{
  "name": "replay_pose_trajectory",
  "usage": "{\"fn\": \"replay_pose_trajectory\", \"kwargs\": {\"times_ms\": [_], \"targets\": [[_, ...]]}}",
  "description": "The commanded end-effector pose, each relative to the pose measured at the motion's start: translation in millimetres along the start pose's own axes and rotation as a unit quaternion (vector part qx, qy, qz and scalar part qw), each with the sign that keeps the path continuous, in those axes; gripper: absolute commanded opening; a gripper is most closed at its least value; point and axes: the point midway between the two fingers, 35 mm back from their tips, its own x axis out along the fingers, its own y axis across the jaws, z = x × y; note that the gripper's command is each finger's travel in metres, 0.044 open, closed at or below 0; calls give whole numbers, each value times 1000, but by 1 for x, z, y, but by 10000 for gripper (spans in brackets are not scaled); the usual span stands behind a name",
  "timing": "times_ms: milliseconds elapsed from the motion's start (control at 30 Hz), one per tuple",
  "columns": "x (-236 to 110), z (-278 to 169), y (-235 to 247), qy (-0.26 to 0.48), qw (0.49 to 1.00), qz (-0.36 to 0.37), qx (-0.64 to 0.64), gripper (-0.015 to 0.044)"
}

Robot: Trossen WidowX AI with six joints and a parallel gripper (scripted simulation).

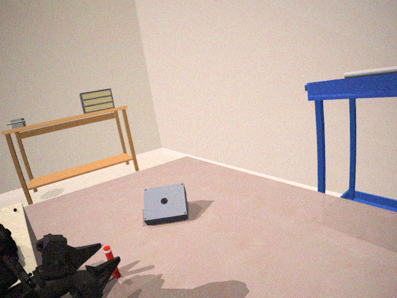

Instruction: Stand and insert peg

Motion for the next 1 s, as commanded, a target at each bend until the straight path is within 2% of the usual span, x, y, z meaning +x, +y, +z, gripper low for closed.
{"fn": "replay_pose_trajectory", "kwargs": {"times_ms": [0, 400, 700, 967], "targets": [[0, 0, 0, 0, 1000, 0, 0, 440], [8, 17, -5, 14, 999, 20, 22, 440], [17, 82, -13, 29, 999, 36, 6, 440], [1, 145, -6, 10, 1000, 11, -2, 440]]}}
